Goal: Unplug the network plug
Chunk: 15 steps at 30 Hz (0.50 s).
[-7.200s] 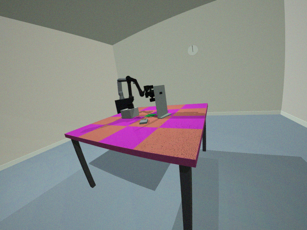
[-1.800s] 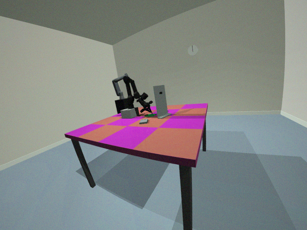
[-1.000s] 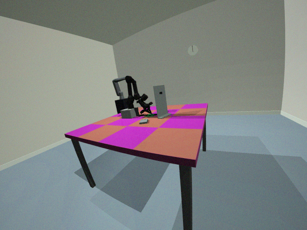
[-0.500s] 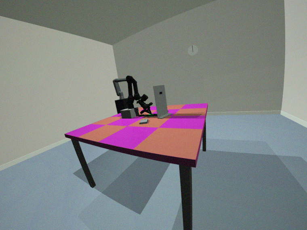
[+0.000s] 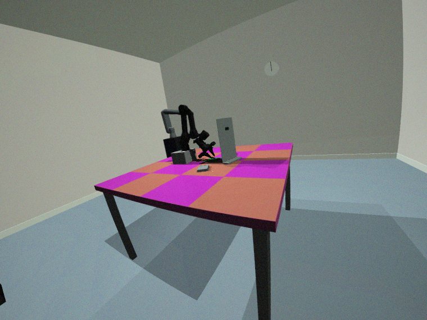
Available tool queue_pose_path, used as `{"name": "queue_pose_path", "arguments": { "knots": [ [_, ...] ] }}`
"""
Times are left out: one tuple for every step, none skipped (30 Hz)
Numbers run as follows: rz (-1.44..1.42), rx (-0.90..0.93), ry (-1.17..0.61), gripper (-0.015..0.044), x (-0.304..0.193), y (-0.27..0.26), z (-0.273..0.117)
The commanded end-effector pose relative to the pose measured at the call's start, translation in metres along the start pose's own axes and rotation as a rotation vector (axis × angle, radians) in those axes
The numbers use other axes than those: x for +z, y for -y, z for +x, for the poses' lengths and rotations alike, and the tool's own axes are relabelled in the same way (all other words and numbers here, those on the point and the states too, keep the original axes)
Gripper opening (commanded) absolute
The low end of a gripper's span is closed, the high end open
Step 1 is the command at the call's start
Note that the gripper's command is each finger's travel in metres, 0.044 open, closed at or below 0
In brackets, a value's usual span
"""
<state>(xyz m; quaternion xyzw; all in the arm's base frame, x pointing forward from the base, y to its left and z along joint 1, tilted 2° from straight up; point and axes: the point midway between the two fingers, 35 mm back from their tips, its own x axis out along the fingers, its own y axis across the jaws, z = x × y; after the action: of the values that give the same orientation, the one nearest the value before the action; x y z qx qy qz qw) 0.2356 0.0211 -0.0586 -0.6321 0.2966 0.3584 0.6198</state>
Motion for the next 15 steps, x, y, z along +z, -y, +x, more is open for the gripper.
{"name": "queue_pose_path", "arguments": {
  "knots": [
    [0.000,0.001,0.000,0.0156,0.0000,0.0000,-0.0004],
    [0.000,0.001,0.000,0.0156,0.0000,0.0000,-0.0007],
    [0.000,0.001,0.000,0.0156,0.0000,0.0001,-0.0012],
    [0.000,0.001,0.000,0.0156,0.0000,0.0001,-0.0017],
    [0.000,0.001,0.000,0.0156,0.0000,0.0002,-0.0021],
    [0.000,0.001,0.000,0.0156,0.0000,0.0002,-0.0026],
    [0.000,0.001,0.000,0.0156,0.0000,0.0003,-0.0031],
    [0.000,0.001,0.000,0.0156,0.0000,0.0003,-0.0035],
    [0.000,0.001,0.000,0.0156,0.0000,0.0004,-0.0040],
    [0.000,0.001,0.000,0.0156,0.0000,0.0004,-0.0045],
    [0.000,0.001,0.000,0.0156,0.0000,0.0004,-0.0049],
    [0.000,0.001,0.000,0.0156,0.0000,0.0005,-0.0054],
    [0.000,0.001,0.000,0.0156,0.0000,0.0005,-0.0058],
    [0.000,0.001,0.000,0.0156,0.0000,0.0005,-0.0063],
    [0.000,0.001,0.000,0.0156,0.0000,0.0006,-0.0068]
  ]
}}
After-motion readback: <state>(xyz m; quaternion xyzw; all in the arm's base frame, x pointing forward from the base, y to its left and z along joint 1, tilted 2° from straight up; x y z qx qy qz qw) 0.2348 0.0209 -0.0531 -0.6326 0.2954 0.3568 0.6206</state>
